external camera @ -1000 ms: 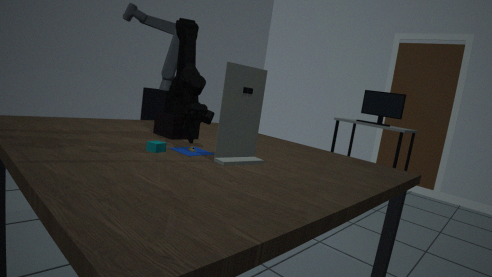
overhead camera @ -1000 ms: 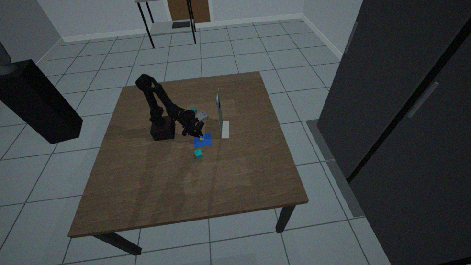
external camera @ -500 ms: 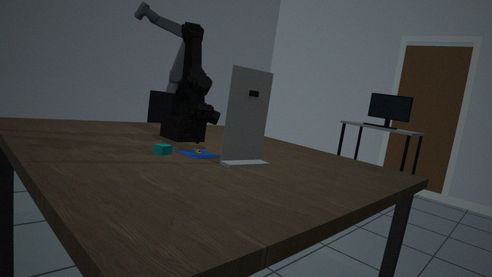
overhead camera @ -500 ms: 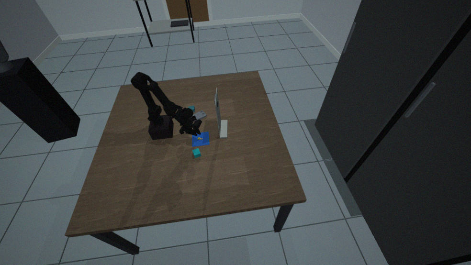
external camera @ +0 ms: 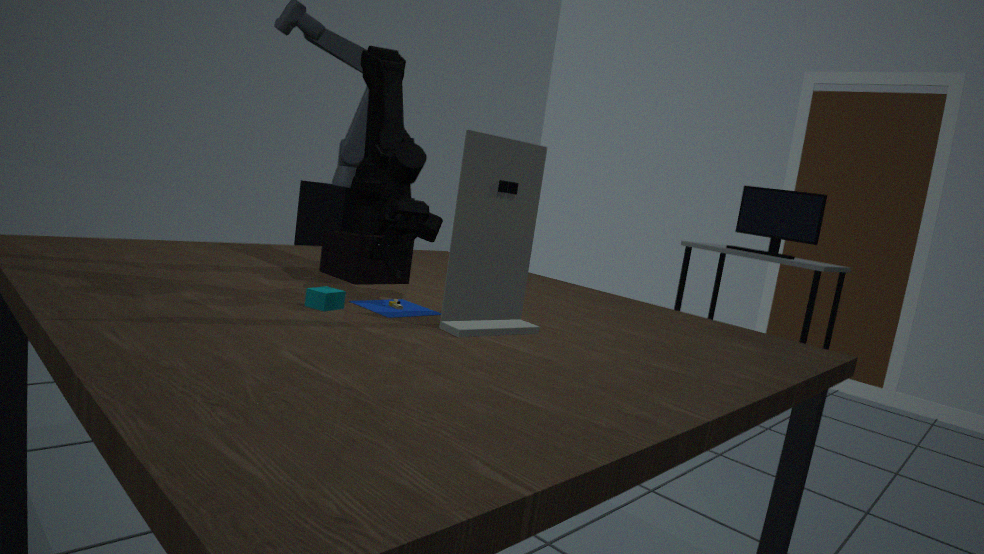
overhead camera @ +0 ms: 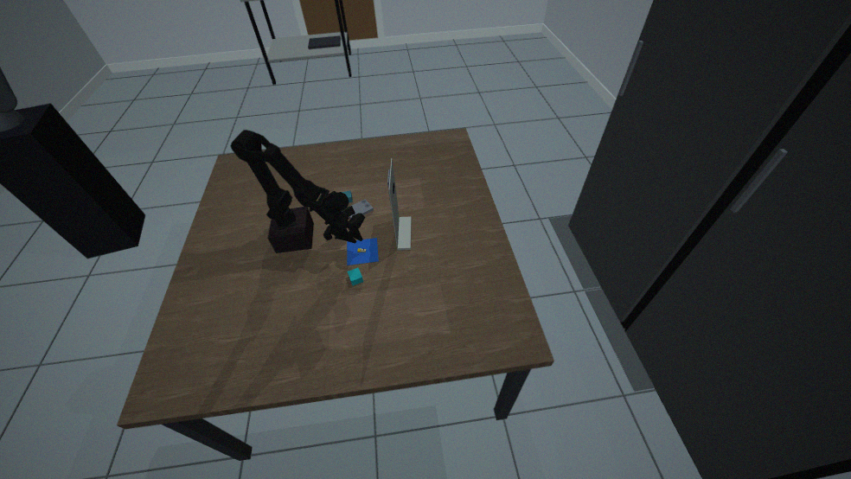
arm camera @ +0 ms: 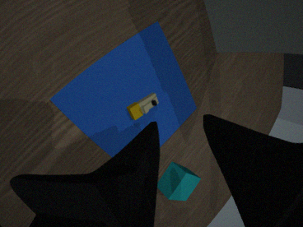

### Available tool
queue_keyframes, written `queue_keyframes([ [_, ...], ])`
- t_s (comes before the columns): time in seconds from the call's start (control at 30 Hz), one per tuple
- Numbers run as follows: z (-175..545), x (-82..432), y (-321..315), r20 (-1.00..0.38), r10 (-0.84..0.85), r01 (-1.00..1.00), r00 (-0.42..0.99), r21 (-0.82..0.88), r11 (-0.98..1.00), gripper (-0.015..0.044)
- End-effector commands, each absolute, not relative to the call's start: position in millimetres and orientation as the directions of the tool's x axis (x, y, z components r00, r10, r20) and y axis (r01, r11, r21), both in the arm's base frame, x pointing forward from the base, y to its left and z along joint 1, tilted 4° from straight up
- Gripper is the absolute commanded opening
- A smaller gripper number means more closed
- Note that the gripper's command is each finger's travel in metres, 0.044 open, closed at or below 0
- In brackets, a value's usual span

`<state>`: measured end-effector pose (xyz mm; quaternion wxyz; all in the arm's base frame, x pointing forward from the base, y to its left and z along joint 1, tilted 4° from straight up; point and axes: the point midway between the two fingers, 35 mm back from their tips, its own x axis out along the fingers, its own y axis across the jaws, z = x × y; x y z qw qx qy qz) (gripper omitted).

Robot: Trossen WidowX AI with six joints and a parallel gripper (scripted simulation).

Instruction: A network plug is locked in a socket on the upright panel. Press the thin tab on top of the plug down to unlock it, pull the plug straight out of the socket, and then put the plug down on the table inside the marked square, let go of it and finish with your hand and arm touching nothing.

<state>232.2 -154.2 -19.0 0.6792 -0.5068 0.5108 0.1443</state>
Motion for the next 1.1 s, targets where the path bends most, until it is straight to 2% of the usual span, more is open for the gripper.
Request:
queue_keyframes([
  [0.0, -15.0, 232.8, -155.1, -0.839, -0.326, -0.71, 0.435, -0.542, 0.449, 0.0156],
  [1.07, 19.1, 232.9, -153.3, -0.839, -0.325, -0.711, 0.435, -0.542, 0.448, 0.0156],
])
